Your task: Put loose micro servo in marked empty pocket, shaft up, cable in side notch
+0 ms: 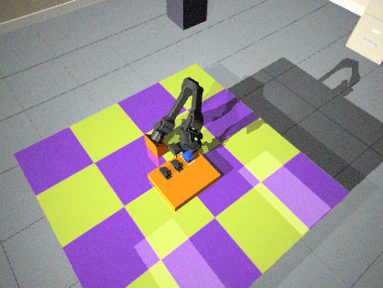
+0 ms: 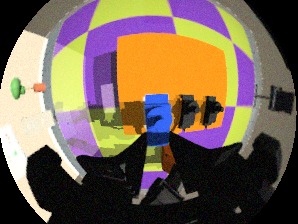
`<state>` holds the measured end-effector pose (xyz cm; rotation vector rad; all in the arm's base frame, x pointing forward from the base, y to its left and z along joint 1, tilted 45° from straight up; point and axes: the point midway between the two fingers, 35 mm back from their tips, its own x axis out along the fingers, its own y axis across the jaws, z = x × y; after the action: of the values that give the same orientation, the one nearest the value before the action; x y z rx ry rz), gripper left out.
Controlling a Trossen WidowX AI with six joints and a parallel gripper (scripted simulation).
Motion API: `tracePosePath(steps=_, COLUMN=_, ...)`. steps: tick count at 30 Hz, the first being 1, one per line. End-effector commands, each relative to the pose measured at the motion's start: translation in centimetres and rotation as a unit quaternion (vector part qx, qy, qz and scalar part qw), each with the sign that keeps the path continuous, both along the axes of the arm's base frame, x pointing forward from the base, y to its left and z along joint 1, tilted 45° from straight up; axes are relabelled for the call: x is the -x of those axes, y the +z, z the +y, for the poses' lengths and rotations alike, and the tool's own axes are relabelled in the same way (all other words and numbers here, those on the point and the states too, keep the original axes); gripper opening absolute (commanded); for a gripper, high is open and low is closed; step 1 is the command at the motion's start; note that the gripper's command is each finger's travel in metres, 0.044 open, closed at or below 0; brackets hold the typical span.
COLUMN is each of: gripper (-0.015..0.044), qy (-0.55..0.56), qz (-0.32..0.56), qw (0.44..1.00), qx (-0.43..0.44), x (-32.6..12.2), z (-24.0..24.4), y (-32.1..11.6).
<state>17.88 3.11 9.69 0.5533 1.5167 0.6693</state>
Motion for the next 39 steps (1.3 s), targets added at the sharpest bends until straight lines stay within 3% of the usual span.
tracePosePath(steps=1, gripper=0.0, qy=-0.002, qz=0.001, qw=1.0, qx=-0.002, x=0.0, z=0.1, y=-0.1)
tracePosePath(steps=39, gripper=0.0, qy=-0.002, qz=0.0, qw=1.0, qx=-0.002, x=0.2, z=1.8, y=-1.7)
